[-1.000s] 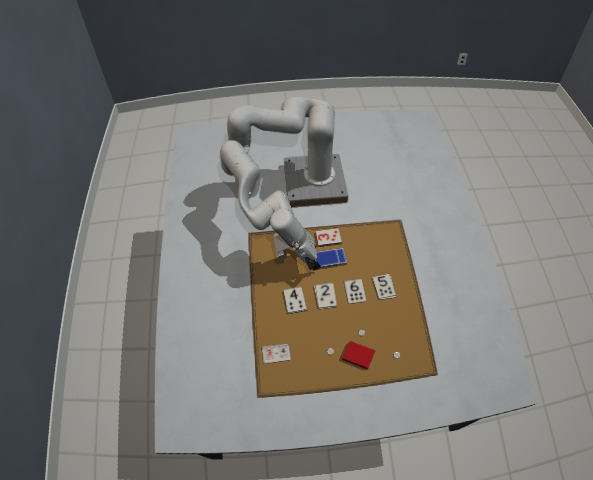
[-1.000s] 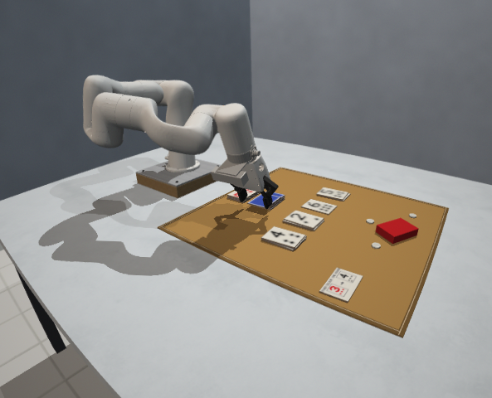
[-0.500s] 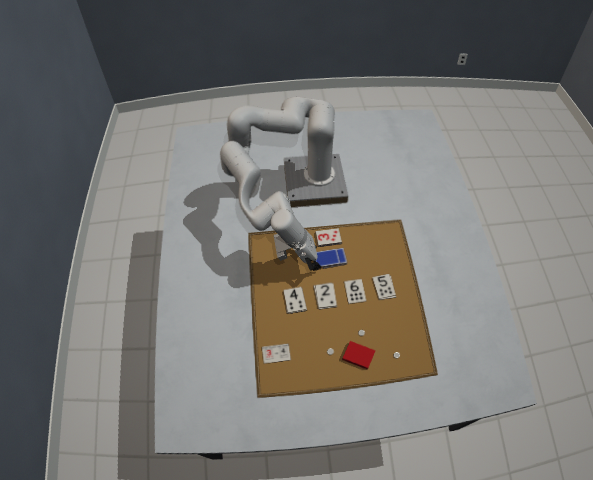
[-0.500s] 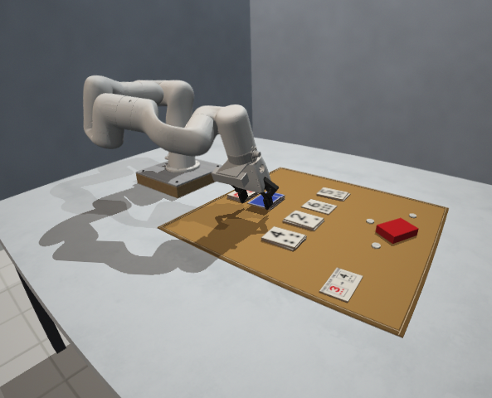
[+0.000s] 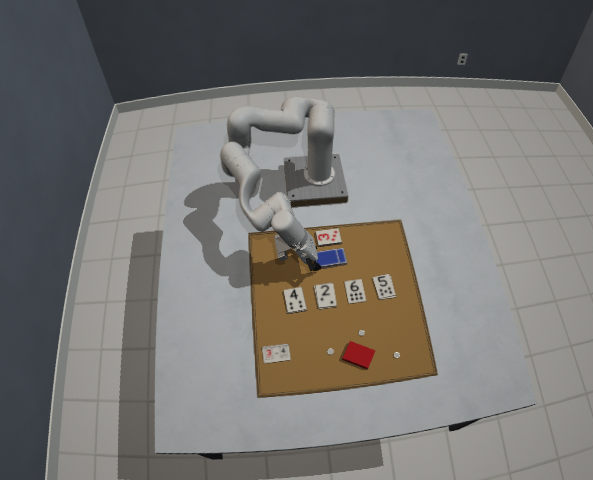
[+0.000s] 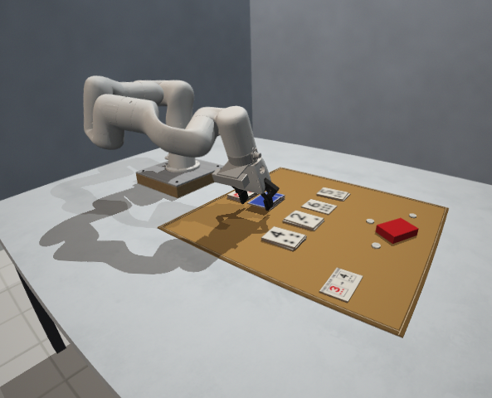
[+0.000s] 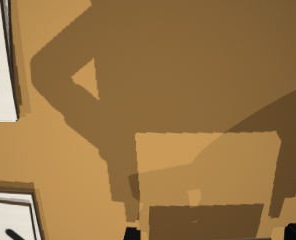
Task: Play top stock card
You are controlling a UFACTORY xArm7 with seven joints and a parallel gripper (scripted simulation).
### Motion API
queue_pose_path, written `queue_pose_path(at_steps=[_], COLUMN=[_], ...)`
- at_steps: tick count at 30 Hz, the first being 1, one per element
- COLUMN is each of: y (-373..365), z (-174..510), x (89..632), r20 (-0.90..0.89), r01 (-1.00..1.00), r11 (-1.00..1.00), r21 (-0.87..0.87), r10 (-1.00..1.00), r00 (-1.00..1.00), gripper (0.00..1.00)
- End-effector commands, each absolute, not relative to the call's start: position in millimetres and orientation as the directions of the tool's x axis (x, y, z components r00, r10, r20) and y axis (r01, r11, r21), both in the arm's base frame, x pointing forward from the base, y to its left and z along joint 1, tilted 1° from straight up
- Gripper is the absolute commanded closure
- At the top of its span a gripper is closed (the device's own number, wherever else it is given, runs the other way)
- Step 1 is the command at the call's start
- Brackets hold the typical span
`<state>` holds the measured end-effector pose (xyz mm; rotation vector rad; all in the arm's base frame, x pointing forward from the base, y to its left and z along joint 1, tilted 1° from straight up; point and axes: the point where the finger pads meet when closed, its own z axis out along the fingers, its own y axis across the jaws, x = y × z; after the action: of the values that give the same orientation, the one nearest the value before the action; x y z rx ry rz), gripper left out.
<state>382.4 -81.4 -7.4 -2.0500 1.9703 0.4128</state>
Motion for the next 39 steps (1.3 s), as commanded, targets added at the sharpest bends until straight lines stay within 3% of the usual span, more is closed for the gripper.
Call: queue_pose_path(at_steps=[1, 39], y=[-81.7, -81.6], z=[-6.1, -10.5], x=[383.3, 383.3], r20=[-0.382, -0.382], r01=[-0.999, -0.999], r11=[-0.041, -0.041], r21=[0.001, 0.001], r10=[-0.923, -0.923], r00=[0.037, 0.037], gripper=[0.13, 0.13])
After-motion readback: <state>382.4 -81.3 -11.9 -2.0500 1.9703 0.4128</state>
